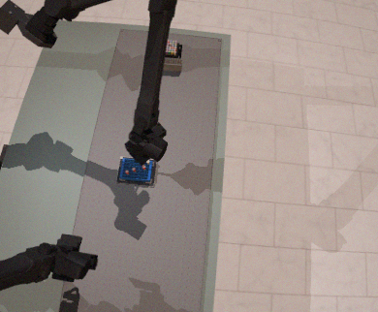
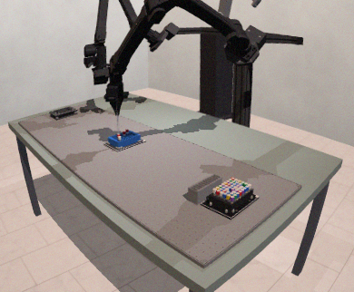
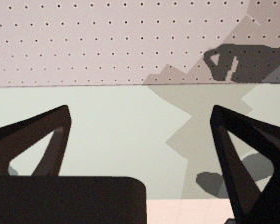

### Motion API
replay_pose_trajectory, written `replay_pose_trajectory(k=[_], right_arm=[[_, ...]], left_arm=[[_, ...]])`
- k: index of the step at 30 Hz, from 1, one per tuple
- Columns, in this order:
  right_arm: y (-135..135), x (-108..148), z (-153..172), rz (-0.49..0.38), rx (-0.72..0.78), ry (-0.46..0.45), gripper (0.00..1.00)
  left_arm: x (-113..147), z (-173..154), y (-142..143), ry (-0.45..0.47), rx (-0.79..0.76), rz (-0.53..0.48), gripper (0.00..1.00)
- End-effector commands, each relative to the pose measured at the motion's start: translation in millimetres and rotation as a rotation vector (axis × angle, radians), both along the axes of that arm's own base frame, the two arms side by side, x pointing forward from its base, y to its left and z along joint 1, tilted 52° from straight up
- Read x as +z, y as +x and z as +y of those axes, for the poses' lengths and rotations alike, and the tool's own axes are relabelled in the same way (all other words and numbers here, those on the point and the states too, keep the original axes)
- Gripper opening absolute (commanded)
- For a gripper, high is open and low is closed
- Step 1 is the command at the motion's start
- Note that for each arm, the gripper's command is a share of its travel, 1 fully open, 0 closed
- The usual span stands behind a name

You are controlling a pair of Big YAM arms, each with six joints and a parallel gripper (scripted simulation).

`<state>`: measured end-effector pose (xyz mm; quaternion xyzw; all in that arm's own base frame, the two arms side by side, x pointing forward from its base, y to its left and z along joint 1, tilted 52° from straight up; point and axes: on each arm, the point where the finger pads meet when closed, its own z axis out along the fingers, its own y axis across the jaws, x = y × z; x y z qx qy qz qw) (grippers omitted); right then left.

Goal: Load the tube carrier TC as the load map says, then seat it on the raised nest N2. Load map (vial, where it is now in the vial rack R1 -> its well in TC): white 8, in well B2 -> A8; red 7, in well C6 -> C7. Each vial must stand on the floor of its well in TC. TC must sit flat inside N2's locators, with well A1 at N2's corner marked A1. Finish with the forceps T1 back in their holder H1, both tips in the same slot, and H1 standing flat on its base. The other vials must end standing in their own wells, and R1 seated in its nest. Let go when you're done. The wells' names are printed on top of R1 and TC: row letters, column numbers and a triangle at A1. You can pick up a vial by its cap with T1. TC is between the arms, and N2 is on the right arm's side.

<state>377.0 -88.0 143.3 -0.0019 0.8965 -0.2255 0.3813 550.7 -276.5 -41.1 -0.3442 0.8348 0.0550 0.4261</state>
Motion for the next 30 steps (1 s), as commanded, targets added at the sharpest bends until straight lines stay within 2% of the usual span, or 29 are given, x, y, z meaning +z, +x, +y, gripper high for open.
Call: replay_pose_trajectory(k=[1, 30], right_arm=[[2.1, 4.5, 0.6, 0.001, 0.011, -0.01, 1.0], [2.1, 4.5, 0.6, 0.001, 0.011, -0.01, 1.0]], left_arm=[[-6.4, 7.4, 10.4, -0.002, 0.014, 0.0, 0.07], [-9.3, 9.7, 7.1, 0.001, 0.015, 0.005, 0.07]])
